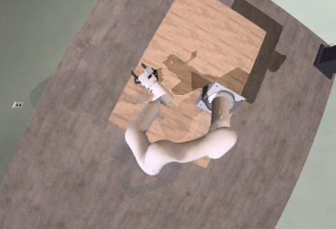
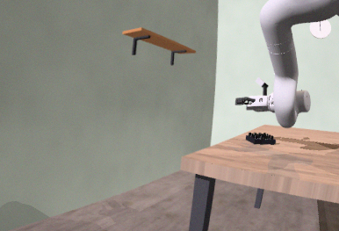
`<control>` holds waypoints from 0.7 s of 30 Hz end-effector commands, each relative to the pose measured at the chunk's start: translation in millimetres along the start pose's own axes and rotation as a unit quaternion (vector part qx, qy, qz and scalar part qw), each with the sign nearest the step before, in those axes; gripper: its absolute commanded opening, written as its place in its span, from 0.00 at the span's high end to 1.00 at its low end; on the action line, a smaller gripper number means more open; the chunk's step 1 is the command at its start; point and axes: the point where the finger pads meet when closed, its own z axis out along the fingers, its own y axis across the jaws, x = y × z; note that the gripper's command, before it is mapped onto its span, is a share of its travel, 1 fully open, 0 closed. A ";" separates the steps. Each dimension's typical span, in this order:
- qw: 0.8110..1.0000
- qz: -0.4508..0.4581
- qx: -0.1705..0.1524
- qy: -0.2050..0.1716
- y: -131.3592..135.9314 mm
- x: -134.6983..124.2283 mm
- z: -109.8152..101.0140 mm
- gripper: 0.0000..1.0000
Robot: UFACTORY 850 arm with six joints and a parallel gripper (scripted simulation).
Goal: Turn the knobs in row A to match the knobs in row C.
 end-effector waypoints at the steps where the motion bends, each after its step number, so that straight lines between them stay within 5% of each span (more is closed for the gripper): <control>1: 1.000 -0.013 0.007 -0.020 1.9 -1.1 -1.5 0.00; 21: 0.968 -0.128 0.072 -0.202 22.4 -20.7 -23.5 0.00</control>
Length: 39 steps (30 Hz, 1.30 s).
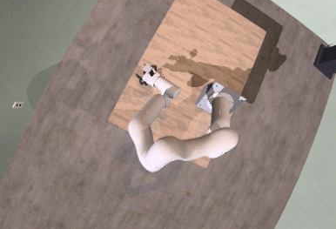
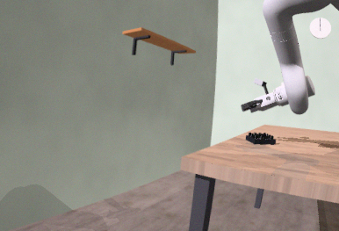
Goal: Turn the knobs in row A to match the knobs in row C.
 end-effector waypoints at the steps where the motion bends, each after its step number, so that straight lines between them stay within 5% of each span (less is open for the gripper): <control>1: 0.998 -0.031 0.020 -0.052 3.2 -6.5 -3.2 0.00; 23: 0.958 -0.146 0.084 -0.234 17.4 -34.2 -18.7 0.00; 39: 0.893 -0.228 0.130 -0.366 28.0 -55.3 -30.0 0.00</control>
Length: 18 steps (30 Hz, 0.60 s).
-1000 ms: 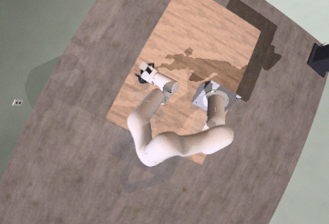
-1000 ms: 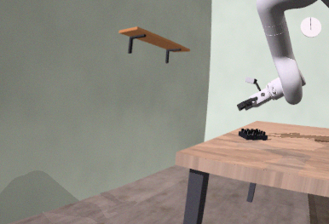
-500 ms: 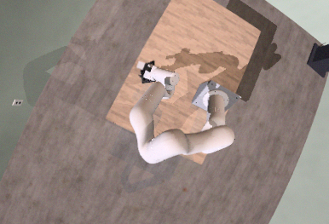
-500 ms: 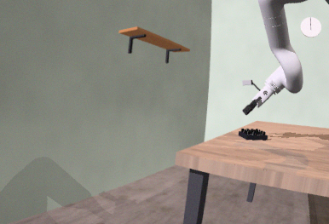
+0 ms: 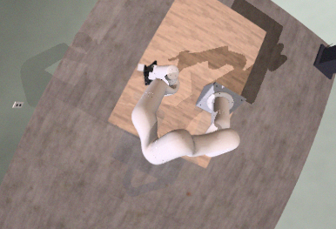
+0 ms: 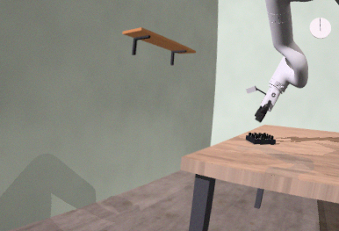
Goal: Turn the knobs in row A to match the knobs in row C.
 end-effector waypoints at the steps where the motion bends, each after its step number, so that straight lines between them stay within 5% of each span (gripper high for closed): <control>1: 0.999 -0.018 0.019 -0.039 -2.1 -4.3 2.4 0.00; 9: 0.989 -0.071 0.046 -0.120 -1.7 -20.2 4.1 0.00; 18: 0.979 -0.099 0.065 -0.167 -3.3 -28.1 6.2 0.00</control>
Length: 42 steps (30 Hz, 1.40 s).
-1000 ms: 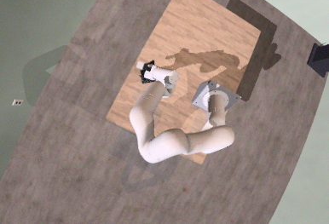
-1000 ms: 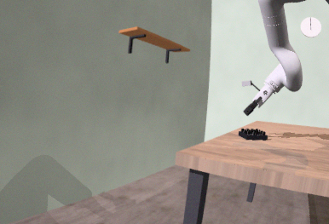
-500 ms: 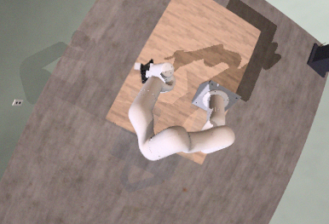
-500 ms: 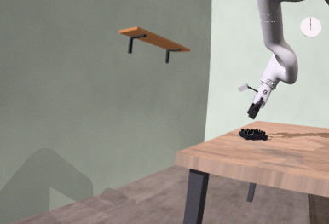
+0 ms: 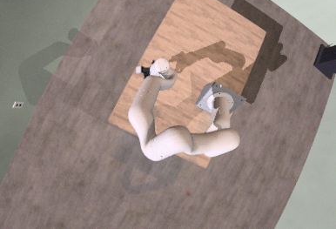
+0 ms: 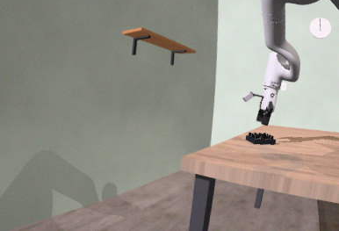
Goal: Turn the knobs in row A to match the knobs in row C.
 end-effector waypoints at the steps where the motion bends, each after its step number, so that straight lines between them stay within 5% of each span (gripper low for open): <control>1: 0.999 -0.021 0.019 -0.041 -2.2 -4.5 3.3 0.00; 9: 0.994 -0.052 0.032 -0.089 -2.3 -13.8 6.1 0.00; 42: 0.994 -0.052 0.033 -0.089 -2.3 -13.9 6.1 0.00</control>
